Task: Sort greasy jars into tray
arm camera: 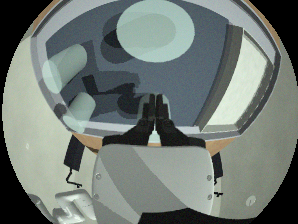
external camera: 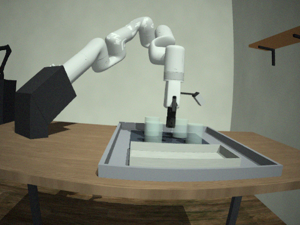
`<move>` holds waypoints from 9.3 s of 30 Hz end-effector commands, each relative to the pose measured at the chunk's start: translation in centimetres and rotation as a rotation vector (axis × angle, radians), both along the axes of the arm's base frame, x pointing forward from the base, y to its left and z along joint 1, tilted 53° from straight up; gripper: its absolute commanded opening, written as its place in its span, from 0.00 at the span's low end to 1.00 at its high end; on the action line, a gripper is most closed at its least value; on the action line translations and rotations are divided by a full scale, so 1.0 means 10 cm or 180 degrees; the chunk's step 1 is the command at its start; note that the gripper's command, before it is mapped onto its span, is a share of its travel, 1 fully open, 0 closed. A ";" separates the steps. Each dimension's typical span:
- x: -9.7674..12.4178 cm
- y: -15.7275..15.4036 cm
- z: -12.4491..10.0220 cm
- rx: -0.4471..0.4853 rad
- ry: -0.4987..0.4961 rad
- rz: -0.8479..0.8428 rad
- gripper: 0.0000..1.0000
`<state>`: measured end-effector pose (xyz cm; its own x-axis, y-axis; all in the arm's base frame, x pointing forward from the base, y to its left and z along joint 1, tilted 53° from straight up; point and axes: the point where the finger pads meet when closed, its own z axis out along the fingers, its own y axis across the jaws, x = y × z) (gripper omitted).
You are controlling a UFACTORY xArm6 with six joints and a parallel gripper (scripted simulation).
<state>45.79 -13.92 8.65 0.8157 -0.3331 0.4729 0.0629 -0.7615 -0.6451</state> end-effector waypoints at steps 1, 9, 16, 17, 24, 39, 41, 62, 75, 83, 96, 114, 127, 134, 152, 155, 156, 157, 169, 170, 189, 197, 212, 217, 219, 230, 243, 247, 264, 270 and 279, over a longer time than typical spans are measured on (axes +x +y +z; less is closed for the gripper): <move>0.00 -0.01 0.00 -0.0005 -0.0004 -0.0005 0.00; -0.01 -0.01 0.00 -0.0005 -0.0004 -0.0005 0.00; -0.02 0.00 0.00 -0.0005 -0.0004 -0.0005 0.00; -0.02 0.00 0.00 -0.0005 -0.0004 -0.0005 0.00; -0.02 0.00 -0.01 -0.0005 -0.0004 -0.0005 0.00; -0.04 0.01 -0.02 -0.0005 -0.0004 -0.0005 0.00; -0.04 0.01 -0.02 -0.0005 -0.0004 -0.0005 0.00; -0.06 0.02 -0.03 -0.0005 -0.0004 -0.0005 0.00; -0.07 0.02 -0.04 -0.0005 -0.0004 -0.0005 0.00; -0.08 0.02 -0.04 -0.0005 -0.0004 -0.0005 0.00; -0.09 0.03 -0.05 -0.0005 -0.0004 -0.0005 0.00; -0.11 0.03 -0.06 -0.0005 -0.0004 -0.0005 0.00; -0.13 0.03 -0.06 -0.0005 -0.0004 -0.0005 0.00; -0.14 0.03 -0.06 -0.0005 -0.0004 -0.0005 0.00; -0.17 0.03 -0.06 -0.0005 -0.0004 -0.0005 0.00; -0.17 0.03 -0.06 -0.0005 -0.0004 -0.0005 0.00; -0.18 0.03 -0.06 -0.0005 -0.0004 -0.0005 0.00; -0.18 0.03 -0.06 -0.0005 -0.0004 -0.0005 0.00; -0.19 0.03 -0.06 -0.0005 -0.0004 -0.0005 0.00; -0.20 0.03 -0.06 -0.0005 -0.0004 -0.0005 0.00; -0.22 0.02 -0.06 -0.0005 -0.0004 -0.0005 0.00; -0.08 0.00 -0.01 -0.0005 -0.0004 -0.0005 0.00; 0.01 -0.01 0.01 -0.0005 -0.0004 -0.0005 0.00; 0.01 -0.01 0.01 -0.0005 -0.0004 -0.0005 0.00; 0.01 -0.01 0.01 -0.0005 -0.0004 -0.0005 0.00; 0.01 -0.01 0.01 -0.0005 -0.0004 -0.0005 0.00; 0.01 -0.01 0.01 -0.0005 -0.0004 -0.0005 0.00; 0.01 -0.01 0.01 -0.0005 -0.0004 -0.0005 0.00; 0.01 -0.01 0.01 -0.0005 -0.0004 -0.0005 0.00; 0.01 -0.01 0.01 -0.0005 -0.0004 -0.0005 0.00; -0.21 -0.23 0.24 -0.0005 -0.0004 -0.0005 0.00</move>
